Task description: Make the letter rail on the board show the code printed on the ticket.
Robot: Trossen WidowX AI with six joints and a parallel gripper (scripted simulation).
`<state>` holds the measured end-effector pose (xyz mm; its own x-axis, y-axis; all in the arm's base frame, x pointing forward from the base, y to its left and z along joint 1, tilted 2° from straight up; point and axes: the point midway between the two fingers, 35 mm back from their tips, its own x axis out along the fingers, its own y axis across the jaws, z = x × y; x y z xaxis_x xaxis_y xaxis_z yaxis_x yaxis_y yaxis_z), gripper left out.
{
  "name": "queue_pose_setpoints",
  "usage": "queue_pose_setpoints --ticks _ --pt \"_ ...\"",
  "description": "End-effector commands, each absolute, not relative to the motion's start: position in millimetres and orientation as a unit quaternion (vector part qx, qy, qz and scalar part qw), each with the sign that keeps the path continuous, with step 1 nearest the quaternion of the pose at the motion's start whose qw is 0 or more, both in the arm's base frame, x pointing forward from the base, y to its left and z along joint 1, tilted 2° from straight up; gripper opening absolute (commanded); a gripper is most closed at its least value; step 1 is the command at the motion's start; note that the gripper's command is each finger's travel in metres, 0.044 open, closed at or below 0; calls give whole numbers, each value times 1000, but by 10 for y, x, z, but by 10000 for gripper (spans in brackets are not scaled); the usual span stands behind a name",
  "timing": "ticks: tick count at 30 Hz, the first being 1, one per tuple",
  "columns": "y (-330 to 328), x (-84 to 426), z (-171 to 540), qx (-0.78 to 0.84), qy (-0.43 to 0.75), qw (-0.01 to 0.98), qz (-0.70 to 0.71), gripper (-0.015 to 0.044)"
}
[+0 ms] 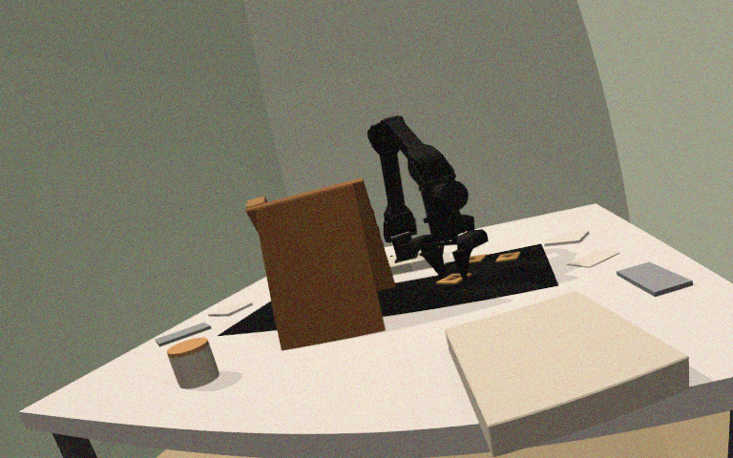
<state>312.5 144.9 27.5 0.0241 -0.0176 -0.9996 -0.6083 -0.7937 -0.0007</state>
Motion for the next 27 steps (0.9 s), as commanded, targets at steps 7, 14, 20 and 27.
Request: queue_pose_setpoints --ticks 7,14,20,27 --pt "1453 3120 344 -680 234 225 657 0" --pt "1457 3114 384 -680 234 225 657 0" --pt "1460 3110 418 -680 234 225 657 0" --pt "1465 3103 426 -680 232 226 658 0"
